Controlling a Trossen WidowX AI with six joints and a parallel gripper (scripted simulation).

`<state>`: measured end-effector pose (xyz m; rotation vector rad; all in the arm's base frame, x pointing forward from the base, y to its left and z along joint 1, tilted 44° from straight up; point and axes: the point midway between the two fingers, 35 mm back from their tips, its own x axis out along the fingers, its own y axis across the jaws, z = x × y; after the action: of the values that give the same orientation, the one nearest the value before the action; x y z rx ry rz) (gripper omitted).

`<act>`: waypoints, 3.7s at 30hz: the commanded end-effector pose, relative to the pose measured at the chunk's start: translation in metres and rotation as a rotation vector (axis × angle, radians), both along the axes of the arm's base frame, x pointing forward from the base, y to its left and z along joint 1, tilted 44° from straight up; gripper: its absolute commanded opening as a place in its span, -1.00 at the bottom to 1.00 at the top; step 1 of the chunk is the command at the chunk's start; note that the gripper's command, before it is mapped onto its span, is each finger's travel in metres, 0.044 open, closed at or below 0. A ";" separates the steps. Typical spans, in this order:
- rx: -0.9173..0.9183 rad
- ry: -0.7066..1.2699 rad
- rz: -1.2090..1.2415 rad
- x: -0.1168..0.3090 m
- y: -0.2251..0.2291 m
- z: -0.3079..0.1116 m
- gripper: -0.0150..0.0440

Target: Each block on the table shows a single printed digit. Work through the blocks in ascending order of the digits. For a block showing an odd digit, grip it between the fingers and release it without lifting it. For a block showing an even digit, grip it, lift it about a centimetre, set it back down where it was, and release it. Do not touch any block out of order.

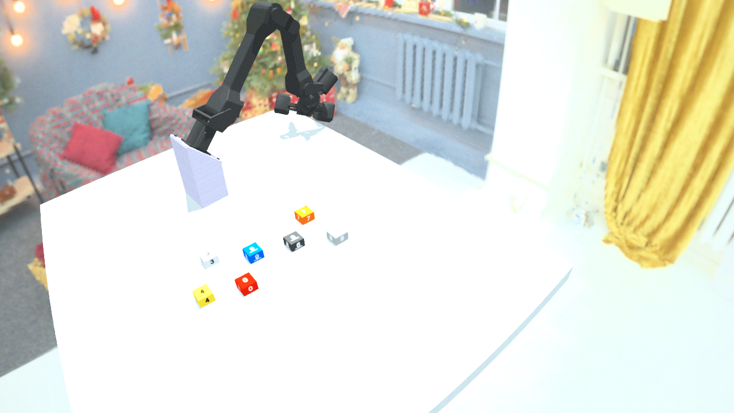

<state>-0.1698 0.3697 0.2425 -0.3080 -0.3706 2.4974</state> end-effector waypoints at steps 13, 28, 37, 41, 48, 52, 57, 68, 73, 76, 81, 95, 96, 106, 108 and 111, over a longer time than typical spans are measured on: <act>-0.067 0.021 -0.716 0.242 0.038 0.032 0.86; -0.345 -0.333 -1.214 0.451 -0.045 -0.055 0.86; -0.742 -0.200 -1.341 0.516 -0.150 -0.153 0.86; -0.924 -0.022 -1.374 0.521 -0.202 -0.198 0.86; -1.196 0.412 -1.402 0.498 -0.294 -0.267 0.86; -1.296 0.717 -1.392 0.471 -0.336 -0.295 0.86; -1.351 1.111 -1.386 0.437 -0.380 -0.312 0.86; -1.362 1.508 -1.508 0.413 -0.454 -0.300 0.86; -1.362 1.508 -1.508 0.413 -0.454 -0.300 0.86; -1.362 1.508 -1.508 0.413 -0.454 -0.300 0.86; -1.362 1.508 -1.508 0.413 -0.454 -0.300 0.86; -1.358 1.509 -1.506 0.466 -0.402 -0.254 0.86; -1.357 1.509 -1.505 0.467 -0.400 -0.252 0.86; -1.357 1.509 -1.505 0.467 -0.400 -0.252 0.86; -1.357 1.509 -1.505 0.467 -0.400 -0.252 0.86; -1.357 1.509 -1.505 0.467 -0.400 -0.252 0.86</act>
<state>0.2960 -0.0311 -0.0111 0.6081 1.5337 0.5788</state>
